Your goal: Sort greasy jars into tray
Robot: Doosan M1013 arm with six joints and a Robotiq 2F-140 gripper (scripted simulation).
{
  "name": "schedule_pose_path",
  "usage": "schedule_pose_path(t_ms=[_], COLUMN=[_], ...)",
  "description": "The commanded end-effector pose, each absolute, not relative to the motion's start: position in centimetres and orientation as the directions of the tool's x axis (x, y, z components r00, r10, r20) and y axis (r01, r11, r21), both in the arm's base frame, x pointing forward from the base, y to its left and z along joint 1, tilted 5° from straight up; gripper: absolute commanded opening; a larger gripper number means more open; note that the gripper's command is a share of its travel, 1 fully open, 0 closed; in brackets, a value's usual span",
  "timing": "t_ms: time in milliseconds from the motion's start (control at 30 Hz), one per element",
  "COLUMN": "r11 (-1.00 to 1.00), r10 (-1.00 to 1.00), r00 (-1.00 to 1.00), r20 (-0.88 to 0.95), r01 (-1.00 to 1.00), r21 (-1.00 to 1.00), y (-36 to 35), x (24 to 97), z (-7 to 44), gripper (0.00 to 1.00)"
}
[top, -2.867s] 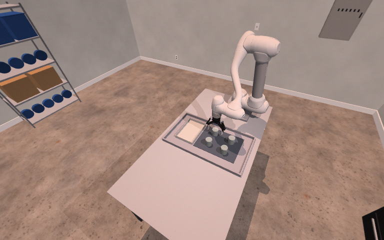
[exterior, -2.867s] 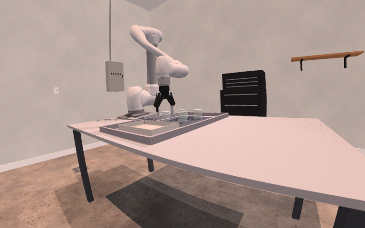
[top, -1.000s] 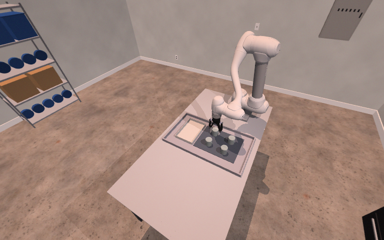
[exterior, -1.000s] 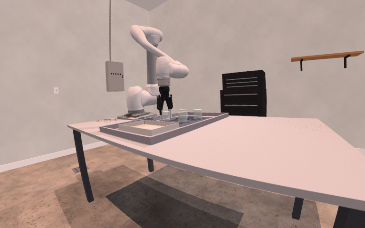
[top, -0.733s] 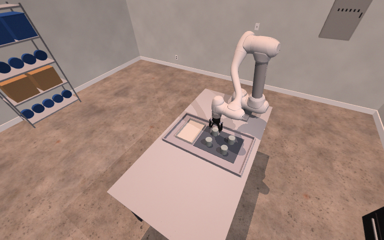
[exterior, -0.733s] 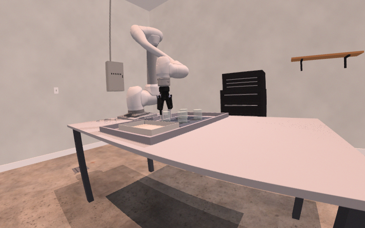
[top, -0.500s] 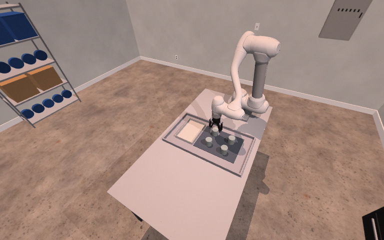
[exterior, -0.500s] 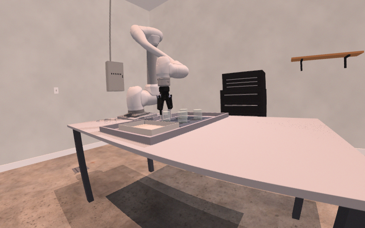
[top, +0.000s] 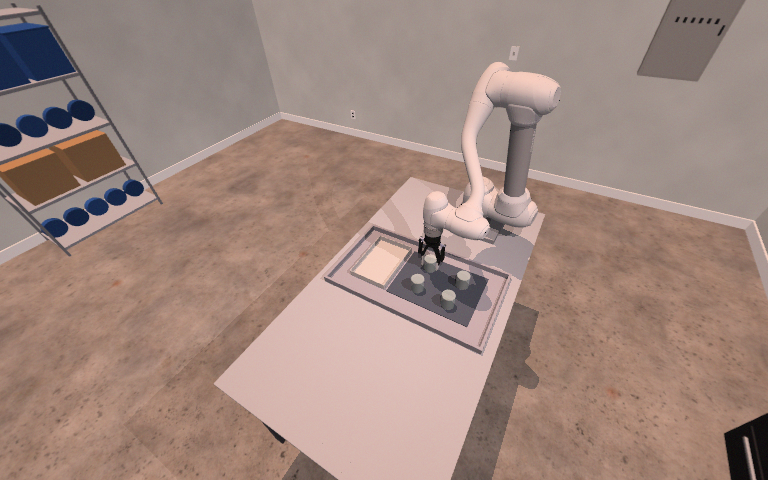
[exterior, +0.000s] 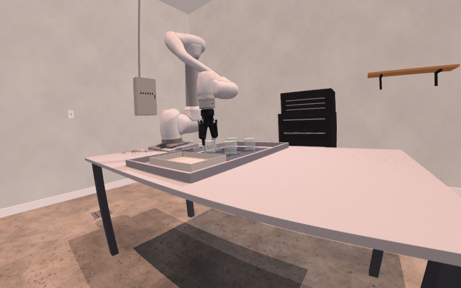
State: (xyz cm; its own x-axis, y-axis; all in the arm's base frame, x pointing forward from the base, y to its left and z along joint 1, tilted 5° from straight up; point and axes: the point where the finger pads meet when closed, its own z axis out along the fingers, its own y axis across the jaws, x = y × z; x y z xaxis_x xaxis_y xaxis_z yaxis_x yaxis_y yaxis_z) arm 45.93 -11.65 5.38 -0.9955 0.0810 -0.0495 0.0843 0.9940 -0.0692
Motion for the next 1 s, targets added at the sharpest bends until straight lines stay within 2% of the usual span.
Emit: schedule_pose_path(t_ms=[0, 967], r11=[0.994, 0.994], r10=[0.082, 0.082], r00=[-0.995, -0.995], r20=[-0.05, -0.05], r01=[0.086, 0.086], r21=[-0.071, -0.071], y=[-11.75, -11.75], x=[45.75, 45.75], z=[5.1, 5.1], gripper=[0.48, 0.42])
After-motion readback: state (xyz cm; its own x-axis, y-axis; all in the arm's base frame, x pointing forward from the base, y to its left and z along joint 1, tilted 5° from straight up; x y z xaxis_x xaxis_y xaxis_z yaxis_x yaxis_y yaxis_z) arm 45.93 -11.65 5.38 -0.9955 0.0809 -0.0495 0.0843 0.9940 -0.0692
